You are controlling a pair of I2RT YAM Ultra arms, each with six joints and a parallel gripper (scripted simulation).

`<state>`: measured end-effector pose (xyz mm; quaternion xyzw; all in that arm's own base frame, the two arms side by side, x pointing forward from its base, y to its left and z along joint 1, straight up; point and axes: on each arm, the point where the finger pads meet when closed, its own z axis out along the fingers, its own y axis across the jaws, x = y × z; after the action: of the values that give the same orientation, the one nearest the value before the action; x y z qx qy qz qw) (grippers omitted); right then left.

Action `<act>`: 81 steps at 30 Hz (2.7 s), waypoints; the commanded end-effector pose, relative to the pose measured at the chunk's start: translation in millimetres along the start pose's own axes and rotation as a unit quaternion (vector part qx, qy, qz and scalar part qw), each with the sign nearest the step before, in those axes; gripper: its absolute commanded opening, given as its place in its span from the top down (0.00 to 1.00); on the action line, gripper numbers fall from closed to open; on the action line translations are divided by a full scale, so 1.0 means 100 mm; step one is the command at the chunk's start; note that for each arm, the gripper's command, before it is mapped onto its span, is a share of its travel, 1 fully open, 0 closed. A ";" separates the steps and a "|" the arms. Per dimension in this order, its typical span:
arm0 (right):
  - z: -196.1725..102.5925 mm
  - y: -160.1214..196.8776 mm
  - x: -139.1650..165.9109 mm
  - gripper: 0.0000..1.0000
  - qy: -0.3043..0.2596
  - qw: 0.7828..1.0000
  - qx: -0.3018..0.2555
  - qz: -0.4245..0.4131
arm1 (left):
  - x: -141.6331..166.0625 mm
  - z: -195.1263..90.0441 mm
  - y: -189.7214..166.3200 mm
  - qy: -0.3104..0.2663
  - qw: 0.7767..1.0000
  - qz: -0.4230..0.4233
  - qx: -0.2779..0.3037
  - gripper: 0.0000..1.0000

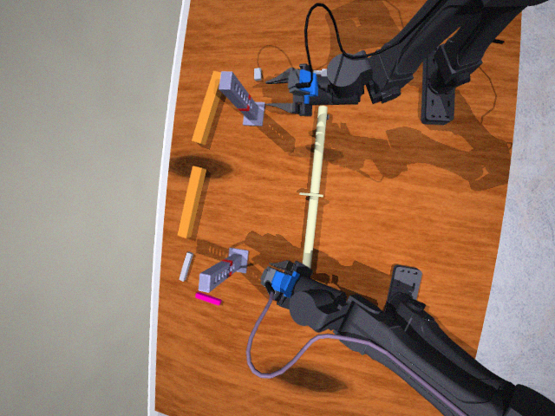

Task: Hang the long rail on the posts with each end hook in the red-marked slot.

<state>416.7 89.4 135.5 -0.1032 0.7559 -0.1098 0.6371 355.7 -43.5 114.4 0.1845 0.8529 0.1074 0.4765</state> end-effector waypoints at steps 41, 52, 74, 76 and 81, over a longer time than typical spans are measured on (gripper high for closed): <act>-0.33 1.03 0.82 0.52 0.334 0.741 -0.436 -0.386 | 0.52 -0.29 -0.82 0.289 0.731 0.425 0.448 0.52; -0.78 1.01 0.72 0.52 0.373 0.632 -0.544 -0.407 | 0.62 -0.31 -0.81 0.308 0.709 0.423 0.473 0.52; -0.92 0.94 0.92 0.52 0.413 0.570 -0.577 -0.415 | 0.63 -0.31 -0.81 0.307 0.711 0.427 0.467 0.52; -0.89 0.97 0.95 0.52 0.409 0.573 -0.575 -0.416 | 0.63 -0.31 -0.81 0.307 0.711 0.427 0.467 0.52; -0.92 0.99 1.04 0.52 0.417 0.567 -0.577 -0.414 | 0.65 -0.24 -0.86 0.304 0.712 0.425 0.469 0.52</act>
<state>310.6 150.9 28.4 -0.6923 0.7167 0.0589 -0.0601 274.2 -87.8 42.8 0.6830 0.7237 -0.0660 -0.0730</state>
